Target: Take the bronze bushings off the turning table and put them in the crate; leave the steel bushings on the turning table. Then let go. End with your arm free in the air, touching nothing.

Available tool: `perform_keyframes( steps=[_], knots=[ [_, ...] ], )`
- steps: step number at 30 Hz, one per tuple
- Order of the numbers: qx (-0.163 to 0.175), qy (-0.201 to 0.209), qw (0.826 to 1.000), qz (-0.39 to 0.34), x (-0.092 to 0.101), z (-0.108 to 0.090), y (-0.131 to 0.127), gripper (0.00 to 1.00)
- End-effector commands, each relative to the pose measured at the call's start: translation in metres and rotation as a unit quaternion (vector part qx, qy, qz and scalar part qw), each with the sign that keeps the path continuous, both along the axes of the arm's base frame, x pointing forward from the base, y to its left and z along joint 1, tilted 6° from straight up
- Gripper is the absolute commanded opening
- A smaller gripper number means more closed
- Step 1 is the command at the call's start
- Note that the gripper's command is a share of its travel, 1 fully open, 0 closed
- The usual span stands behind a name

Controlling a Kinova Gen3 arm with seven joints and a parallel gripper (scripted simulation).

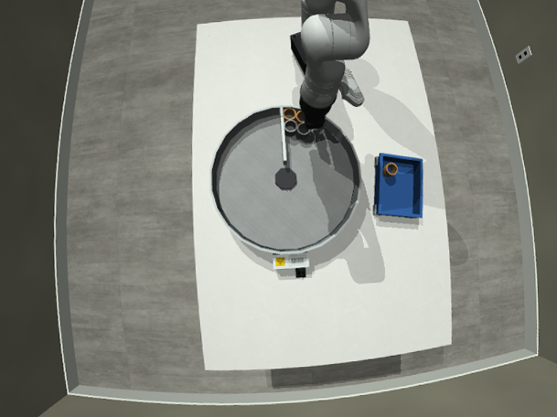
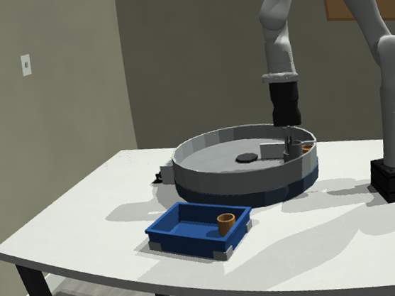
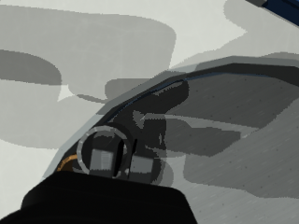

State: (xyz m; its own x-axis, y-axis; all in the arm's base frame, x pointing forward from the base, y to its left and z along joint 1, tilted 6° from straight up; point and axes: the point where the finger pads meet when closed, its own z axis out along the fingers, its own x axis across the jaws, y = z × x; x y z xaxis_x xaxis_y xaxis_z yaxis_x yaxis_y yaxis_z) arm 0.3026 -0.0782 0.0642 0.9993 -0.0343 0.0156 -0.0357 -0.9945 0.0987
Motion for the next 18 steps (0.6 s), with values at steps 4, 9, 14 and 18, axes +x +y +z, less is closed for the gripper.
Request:
perform_keyframes(
  steps=[4,9,14,18],
  knots=[
    [0.0,-0.001,1.0,0.0,0.0005,0.002,0.0002,0.0],
    [0.0,-0.001,1.0,0.0,0.0004,0.008,0.0007,0.0],
    [0.0,-0.001,1.0,0.0,0.0004,0.008,0.0007,0.0],
    [0.0,-0.001,1.0,0.0,0.0004,0.008,0.0007,0.0]
  ],
)
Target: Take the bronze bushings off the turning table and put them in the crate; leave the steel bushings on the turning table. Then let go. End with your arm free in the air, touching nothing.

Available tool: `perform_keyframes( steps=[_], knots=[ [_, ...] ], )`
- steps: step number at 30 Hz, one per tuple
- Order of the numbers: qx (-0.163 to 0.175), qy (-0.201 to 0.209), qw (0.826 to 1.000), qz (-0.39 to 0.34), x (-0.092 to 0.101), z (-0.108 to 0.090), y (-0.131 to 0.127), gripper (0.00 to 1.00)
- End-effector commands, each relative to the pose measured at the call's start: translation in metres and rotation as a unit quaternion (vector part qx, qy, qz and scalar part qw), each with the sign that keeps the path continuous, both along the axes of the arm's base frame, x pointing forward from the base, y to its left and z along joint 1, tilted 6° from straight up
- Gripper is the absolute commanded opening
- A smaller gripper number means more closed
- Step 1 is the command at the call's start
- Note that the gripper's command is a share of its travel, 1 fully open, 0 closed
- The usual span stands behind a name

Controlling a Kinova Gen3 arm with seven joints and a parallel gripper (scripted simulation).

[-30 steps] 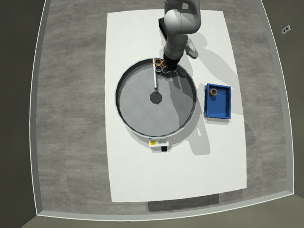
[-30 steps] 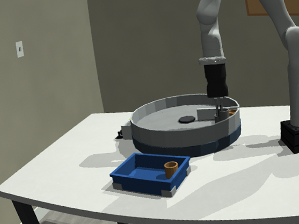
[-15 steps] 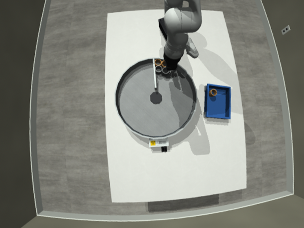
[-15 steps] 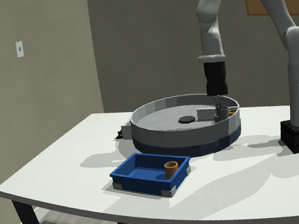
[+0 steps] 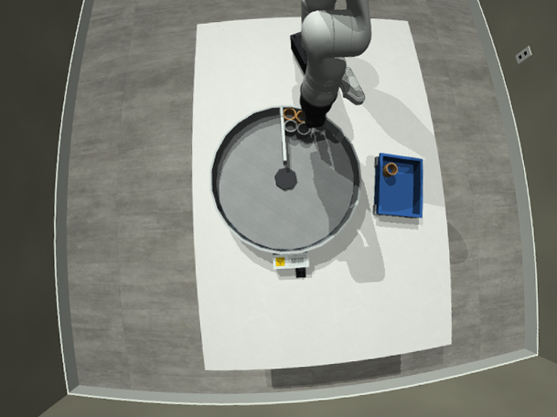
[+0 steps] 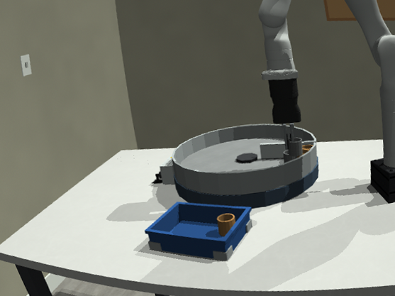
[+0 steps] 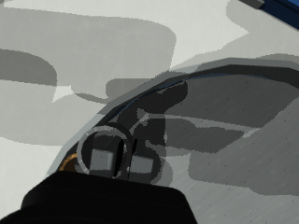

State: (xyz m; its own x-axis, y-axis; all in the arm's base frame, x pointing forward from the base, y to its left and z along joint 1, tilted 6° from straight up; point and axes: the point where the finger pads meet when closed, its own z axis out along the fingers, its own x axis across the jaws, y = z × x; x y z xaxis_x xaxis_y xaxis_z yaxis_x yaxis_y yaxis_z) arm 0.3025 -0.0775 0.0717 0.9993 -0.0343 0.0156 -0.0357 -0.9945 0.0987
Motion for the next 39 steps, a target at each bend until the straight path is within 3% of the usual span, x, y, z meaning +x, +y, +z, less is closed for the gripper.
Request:
perform_keyframes(
  steps=[1,7,19,24,36,39],
  knots=[
    [0.0,-0.001,1.0,0.0,0.001,0.001,0.0,0.0],
    [0.0,-0.001,1.0,0.0,0.0,0.026,0.003,0.0],
    [0.0,-0.001,1.0,0.0,0.0,0.026,0.003,0.0],
    [0.0,-0.001,1.0,0.0,0.0,0.052,0.005,0.0],
    [0.0,-0.001,1.0,0.0,0.0,0.052,0.005,0.0],
    [0.0,-0.001,1.0,0.0,0.02,0.054,-0.013,0.0]
  ],
)
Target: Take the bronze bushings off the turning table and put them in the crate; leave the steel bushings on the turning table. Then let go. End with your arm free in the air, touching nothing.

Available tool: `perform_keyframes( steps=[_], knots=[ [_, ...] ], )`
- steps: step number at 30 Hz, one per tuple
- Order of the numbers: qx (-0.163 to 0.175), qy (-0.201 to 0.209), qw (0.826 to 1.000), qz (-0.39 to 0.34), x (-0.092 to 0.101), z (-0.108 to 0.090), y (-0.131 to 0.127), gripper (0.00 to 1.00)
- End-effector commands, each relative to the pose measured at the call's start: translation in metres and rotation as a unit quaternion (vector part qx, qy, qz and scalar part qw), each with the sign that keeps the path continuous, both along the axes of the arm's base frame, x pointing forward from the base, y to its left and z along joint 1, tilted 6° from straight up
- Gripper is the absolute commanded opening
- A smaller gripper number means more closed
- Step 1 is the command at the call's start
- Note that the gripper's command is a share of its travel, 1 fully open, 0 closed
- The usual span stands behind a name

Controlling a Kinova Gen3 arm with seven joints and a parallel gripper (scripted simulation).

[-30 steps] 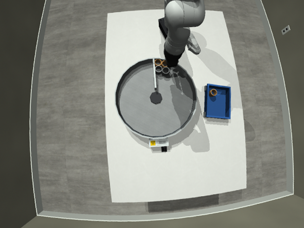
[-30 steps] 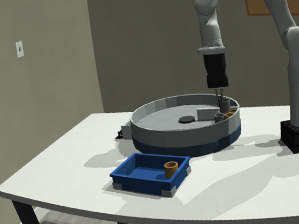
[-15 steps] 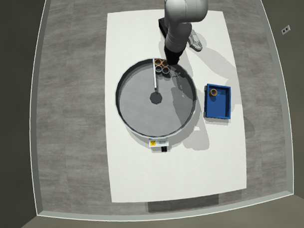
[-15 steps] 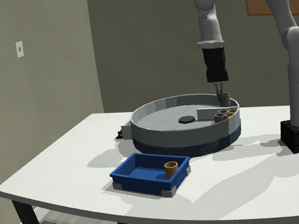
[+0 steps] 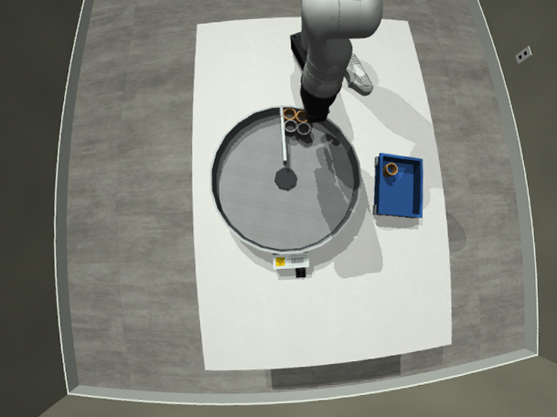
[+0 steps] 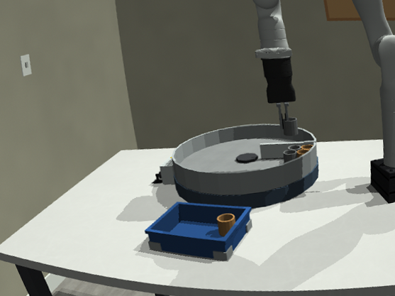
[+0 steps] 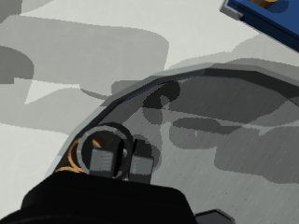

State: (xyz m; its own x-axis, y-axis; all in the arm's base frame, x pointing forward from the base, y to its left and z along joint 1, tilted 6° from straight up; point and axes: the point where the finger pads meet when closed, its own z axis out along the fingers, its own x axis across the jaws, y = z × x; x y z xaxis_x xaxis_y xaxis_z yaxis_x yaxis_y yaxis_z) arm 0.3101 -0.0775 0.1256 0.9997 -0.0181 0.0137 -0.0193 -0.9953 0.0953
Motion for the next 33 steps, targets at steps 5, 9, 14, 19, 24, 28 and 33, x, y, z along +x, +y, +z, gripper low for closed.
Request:
perform_keyframes(
  steps=[5,9,14,19,24,28,33],
  knots=[
    [-0.002,-0.002,1.0,-0.008,0.026,0.001,-0.024,0.0],
    [-0.002,-0.002,1.0,-0.008,0.026,0.001,-0.024,0.0],
    [-0.002,-0.002,1.0,-0.008,0.026,0.001,-0.024,0.0],
    [-0.002,-0.003,1.0,-0.008,0.061,0.005,-0.054,0.0],
    [-0.002,-0.003,1.0,-0.008,0.061,0.005,-0.054,0.0],
    [-0.002,-0.003,1.0,-0.008,0.061,0.005,-0.054,0.0],
    [-0.002,-0.003,1.0,-0.008,0.075,0.007,-0.066,0.0]
  ],
)
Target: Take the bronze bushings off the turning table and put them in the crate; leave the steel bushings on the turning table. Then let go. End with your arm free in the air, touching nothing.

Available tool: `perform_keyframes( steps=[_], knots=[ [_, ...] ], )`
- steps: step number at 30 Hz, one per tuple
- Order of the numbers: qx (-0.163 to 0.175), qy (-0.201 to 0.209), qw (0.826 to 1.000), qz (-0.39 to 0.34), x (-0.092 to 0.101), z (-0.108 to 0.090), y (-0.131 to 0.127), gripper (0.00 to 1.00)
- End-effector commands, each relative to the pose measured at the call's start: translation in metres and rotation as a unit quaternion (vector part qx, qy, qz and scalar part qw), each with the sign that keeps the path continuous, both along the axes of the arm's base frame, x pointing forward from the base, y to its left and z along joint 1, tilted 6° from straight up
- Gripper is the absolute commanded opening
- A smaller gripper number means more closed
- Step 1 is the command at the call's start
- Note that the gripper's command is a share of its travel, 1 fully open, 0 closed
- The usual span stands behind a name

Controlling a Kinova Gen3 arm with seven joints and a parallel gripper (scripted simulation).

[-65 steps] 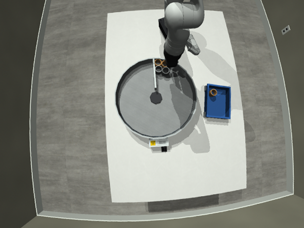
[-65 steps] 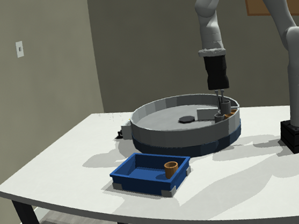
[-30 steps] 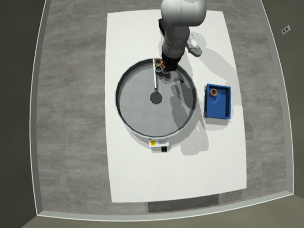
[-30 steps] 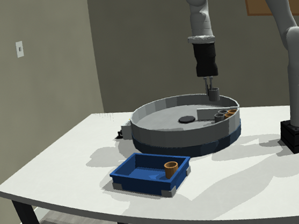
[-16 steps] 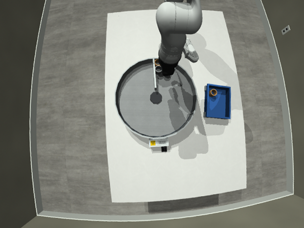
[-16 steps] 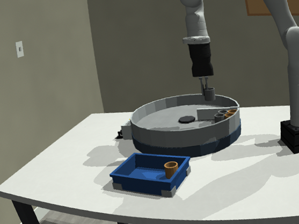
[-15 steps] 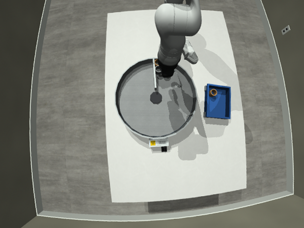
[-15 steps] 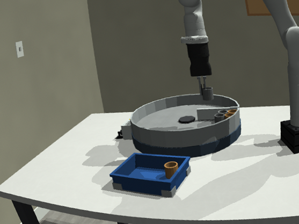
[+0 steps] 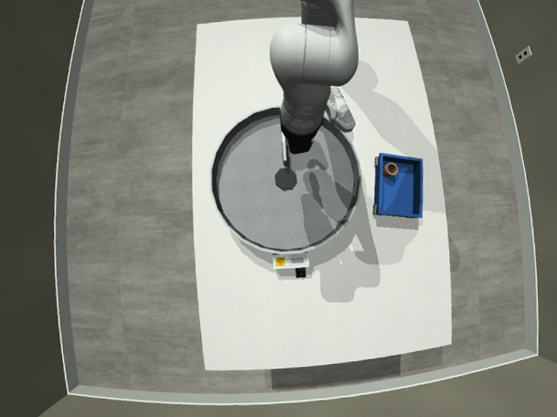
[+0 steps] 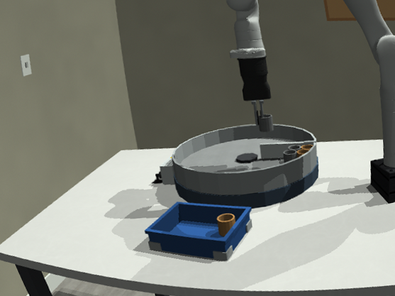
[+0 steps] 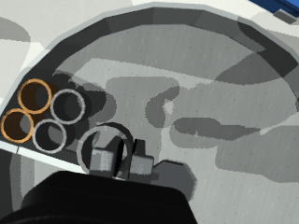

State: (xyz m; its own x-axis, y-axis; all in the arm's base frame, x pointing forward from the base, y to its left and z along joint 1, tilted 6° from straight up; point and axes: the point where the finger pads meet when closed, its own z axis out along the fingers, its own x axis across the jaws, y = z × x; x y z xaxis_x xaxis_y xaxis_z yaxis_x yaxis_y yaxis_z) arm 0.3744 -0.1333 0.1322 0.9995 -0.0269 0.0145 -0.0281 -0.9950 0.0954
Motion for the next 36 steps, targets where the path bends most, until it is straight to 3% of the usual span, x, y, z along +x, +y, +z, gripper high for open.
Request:
perform_keyframes(
  steps=[1,3,15,20,32,36],
  knots=[
    [-0.002,-0.003,1.0,-0.003,0.018,0.001,-0.016,0.0],
    [-0.002,-0.003,1.0,-0.003,0.031,0.003,-0.028,0.0],
    [-0.002,-0.003,1.0,-0.003,0.031,0.003,-0.028,0.0],
    [-0.002,-0.003,1.0,-0.003,0.066,0.007,-0.057,0.0],
    [-0.002,-0.003,1.0,-0.003,0.066,0.007,-0.057,0.0],
    [-0.002,-0.004,1.0,-0.003,0.066,-0.016,-0.06,0.0]
  ],
)
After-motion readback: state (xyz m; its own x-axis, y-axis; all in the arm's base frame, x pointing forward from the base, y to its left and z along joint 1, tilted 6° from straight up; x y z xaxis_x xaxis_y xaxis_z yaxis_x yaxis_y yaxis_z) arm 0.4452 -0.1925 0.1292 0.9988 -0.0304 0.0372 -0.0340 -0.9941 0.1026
